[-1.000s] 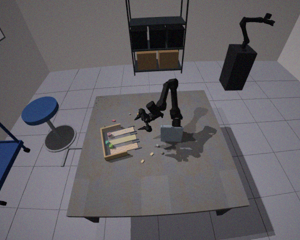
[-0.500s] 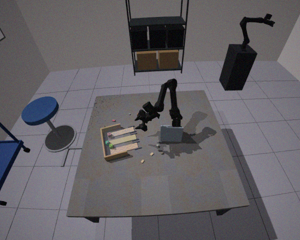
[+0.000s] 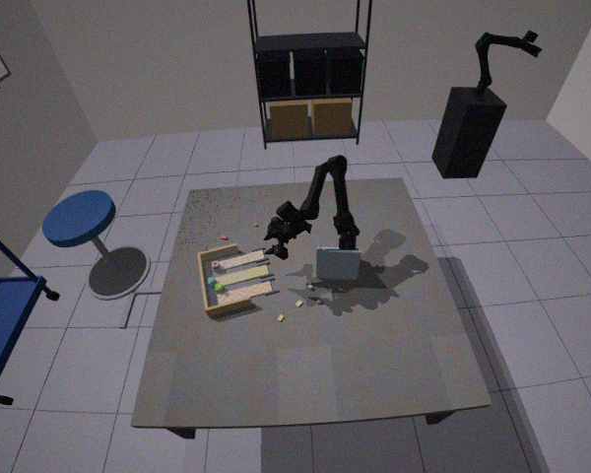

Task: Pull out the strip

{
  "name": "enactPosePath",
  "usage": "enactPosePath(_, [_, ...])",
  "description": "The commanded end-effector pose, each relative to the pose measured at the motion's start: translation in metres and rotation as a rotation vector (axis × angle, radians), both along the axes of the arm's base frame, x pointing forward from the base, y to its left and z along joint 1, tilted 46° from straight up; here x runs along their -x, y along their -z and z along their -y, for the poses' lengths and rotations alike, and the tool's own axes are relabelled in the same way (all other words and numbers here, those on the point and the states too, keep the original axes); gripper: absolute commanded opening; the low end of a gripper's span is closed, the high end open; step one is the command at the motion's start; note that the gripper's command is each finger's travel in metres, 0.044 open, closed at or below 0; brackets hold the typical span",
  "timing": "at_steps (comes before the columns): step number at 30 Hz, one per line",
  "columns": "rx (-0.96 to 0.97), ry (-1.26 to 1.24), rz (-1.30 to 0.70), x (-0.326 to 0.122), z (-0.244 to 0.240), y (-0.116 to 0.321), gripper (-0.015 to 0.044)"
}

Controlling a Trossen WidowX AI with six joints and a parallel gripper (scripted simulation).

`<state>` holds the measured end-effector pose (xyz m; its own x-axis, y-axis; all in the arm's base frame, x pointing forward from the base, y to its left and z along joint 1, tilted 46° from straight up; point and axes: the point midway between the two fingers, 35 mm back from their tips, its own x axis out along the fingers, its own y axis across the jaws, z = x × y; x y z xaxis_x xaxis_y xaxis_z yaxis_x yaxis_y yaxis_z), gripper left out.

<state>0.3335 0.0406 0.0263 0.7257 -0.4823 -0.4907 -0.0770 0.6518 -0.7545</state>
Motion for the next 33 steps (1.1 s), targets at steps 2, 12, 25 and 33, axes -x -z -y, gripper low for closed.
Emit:
enactPosePath(2, [0.022, 0.096, -0.115, -0.031, 0.018, 0.005, 0.0216])
enactPosePath(12, [0.071, 0.319, -0.43, -0.075, 0.081, 0.01, 0.0])
enactPosePath(25, [0.07, 0.525, -0.739, -0.072, 0.151, 0.002, 0.0])
enactPosePath(33, [0.071, 0.525, -0.739, -0.073, 0.152, 0.001, 0.0])
